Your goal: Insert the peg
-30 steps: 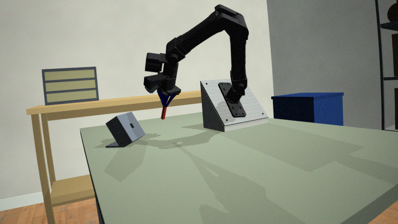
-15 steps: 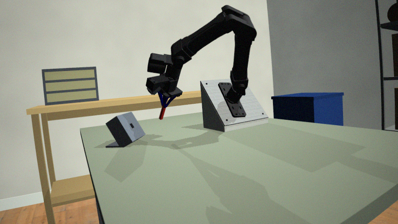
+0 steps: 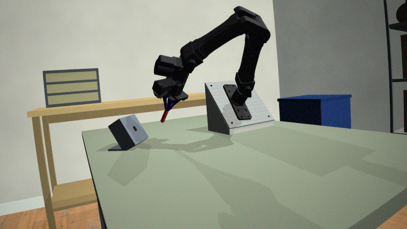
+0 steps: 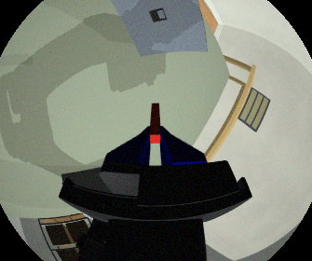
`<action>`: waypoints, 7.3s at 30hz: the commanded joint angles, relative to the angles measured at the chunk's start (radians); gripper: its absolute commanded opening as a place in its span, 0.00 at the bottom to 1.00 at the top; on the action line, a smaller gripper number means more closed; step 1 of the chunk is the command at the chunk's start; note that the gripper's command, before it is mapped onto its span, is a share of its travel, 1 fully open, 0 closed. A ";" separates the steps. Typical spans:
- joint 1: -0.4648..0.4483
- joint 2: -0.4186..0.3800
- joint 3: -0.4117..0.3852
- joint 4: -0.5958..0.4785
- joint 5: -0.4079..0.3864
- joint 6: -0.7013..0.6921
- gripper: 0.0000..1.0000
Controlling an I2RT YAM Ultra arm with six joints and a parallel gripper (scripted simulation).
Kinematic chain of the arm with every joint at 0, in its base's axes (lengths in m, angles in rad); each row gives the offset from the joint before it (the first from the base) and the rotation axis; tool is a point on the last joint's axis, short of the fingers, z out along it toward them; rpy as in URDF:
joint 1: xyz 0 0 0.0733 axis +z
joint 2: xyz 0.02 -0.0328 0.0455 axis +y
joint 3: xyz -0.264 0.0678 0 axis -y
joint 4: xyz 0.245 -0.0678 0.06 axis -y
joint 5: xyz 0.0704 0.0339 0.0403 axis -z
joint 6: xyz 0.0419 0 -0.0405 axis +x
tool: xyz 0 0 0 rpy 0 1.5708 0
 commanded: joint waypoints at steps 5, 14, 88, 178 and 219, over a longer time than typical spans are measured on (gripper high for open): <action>0.024 -0.076 -0.043 0.083 0.053 0.029 0.00; 0.060 -0.122 -0.077 0.128 0.080 0.042 0.00; 0.332 -0.446 -0.320 0.500 0.293 0.138 0.00; 0.273 -0.205 -0.197 0.628 0.244 0.484 0.00; 0.265 -0.203 -0.202 0.640 0.227 0.853 0.00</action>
